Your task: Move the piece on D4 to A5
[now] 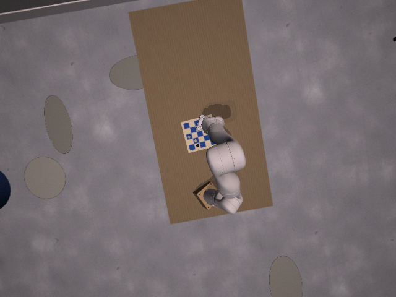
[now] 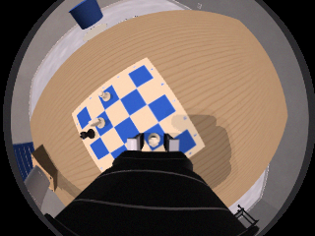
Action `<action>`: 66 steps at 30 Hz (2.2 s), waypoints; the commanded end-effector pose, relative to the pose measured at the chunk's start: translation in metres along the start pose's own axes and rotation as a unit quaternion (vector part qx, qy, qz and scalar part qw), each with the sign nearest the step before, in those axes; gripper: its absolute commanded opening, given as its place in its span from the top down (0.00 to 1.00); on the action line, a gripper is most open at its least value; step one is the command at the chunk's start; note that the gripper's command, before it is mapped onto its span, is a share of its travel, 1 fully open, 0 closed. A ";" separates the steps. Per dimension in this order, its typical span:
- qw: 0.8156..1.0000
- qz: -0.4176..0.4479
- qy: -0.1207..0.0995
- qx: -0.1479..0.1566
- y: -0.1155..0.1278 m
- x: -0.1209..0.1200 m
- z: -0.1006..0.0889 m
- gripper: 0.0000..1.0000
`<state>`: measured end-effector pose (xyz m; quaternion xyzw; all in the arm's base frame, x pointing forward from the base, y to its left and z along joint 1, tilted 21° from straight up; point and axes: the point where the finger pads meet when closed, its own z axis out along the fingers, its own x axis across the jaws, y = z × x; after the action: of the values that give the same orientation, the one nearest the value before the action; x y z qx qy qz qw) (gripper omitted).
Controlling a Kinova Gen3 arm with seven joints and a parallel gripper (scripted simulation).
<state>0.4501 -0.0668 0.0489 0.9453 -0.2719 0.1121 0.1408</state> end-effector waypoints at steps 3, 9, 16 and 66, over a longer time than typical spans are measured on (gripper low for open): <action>1.000 0.000 0.000 0.000 0.000 0.000 0.000 0.27; 1.000 0.000 0.000 0.000 0.000 0.000 0.000 0.27; 1.000 0.000 0.000 0.000 0.000 0.000 0.000 0.27; 1.000 0.000 0.000 0.000 0.000 0.000 0.000 1.00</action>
<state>0.4499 -0.0673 0.0486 0.9452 -0.2722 0.1118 0.1412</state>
